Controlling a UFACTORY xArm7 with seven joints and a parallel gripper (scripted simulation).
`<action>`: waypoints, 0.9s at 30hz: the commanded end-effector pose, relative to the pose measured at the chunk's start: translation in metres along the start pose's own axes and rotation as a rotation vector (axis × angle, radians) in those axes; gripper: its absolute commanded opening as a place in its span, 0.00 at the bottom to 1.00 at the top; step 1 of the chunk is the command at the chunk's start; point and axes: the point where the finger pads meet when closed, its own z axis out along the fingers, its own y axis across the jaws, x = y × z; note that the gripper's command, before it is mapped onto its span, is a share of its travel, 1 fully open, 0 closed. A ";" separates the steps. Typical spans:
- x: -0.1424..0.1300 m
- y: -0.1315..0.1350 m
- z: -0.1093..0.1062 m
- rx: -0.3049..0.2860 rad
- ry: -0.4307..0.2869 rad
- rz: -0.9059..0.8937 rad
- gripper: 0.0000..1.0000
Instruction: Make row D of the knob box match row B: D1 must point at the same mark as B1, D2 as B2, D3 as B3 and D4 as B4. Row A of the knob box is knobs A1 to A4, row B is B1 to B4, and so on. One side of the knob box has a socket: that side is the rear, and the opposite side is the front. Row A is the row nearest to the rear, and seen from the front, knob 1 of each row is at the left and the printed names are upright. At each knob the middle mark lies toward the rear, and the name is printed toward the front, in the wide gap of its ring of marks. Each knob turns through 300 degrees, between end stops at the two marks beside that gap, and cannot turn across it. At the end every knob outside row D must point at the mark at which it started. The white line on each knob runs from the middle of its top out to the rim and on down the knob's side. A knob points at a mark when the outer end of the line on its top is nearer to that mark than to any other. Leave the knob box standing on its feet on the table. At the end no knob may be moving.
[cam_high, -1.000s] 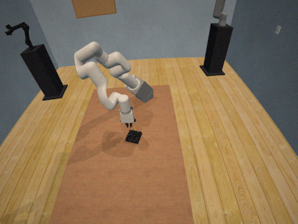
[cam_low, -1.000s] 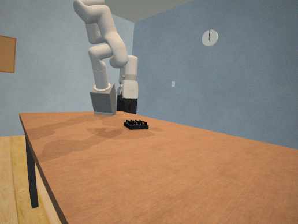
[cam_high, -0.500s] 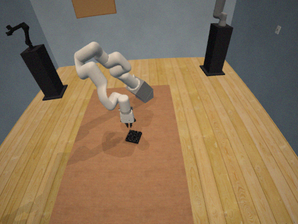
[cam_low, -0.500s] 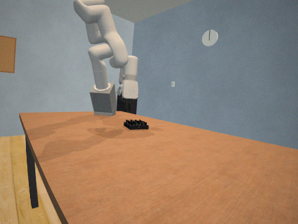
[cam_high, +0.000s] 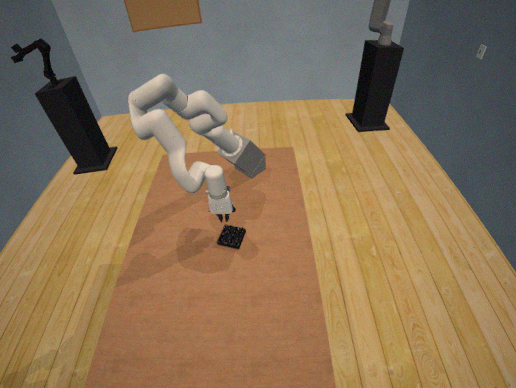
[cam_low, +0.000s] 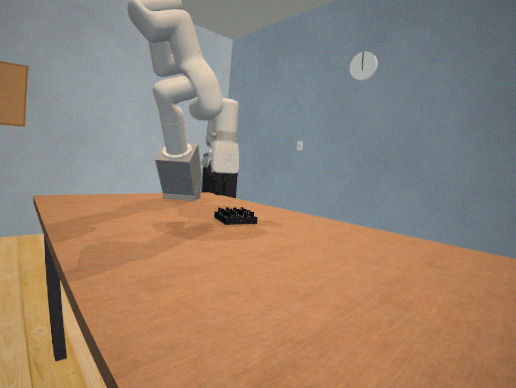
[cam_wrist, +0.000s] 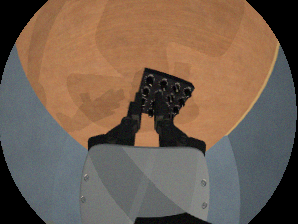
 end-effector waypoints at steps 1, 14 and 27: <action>-0.001 0.001 0.004 -0.001 -0.003 0.000 0.19; 0.000 0.001 0.019 -0.001 -0.003 0.000 0.19; 0.000 0.001 0.032 -0.001 -0.003 0.000 0.19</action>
